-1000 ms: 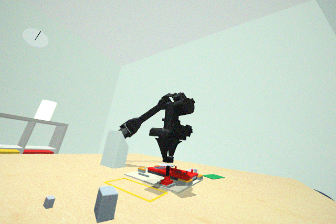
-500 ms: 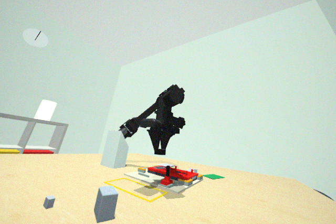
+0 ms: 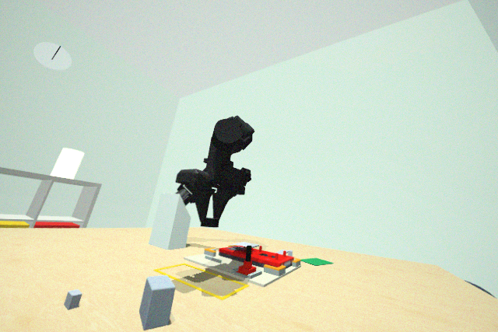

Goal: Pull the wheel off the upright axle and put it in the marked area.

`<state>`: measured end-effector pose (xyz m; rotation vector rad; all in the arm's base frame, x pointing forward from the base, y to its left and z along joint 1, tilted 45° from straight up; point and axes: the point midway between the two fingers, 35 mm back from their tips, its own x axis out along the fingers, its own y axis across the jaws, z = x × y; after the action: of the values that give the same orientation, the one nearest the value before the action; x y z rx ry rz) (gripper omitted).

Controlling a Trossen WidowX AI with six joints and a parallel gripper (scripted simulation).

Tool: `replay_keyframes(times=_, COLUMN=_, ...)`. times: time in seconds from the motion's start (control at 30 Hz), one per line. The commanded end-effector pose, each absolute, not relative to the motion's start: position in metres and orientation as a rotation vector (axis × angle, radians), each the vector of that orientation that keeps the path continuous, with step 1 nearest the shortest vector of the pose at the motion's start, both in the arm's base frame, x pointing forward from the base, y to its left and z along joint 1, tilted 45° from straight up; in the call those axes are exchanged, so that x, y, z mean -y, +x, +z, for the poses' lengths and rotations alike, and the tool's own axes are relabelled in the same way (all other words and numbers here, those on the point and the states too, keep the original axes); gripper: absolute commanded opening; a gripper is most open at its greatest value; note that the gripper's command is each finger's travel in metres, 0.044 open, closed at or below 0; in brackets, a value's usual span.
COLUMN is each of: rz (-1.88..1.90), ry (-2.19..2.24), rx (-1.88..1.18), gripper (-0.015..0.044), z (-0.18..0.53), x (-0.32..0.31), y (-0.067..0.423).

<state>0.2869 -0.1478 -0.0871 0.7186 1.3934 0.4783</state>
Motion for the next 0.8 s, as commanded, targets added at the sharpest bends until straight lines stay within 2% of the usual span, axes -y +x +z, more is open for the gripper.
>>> replay_keyframes(times=0.0, rz=0.482, ry=0.720, rx=-1.399, gripper=0.0000, z=-0.097, x=0.139, y=0.285)
replay_keyframes(times=0.73, rz=0.485, ry=0.723, rx=-1.398, gripper=0.0000, z=-0.159, x=0.077, y=0.297)
replay_keyframes(times=0.77, rz=0.492, ry=0.714, rx=-1.410, gripper=0.0026, z=-0.157, x=0.079, y=0.296)
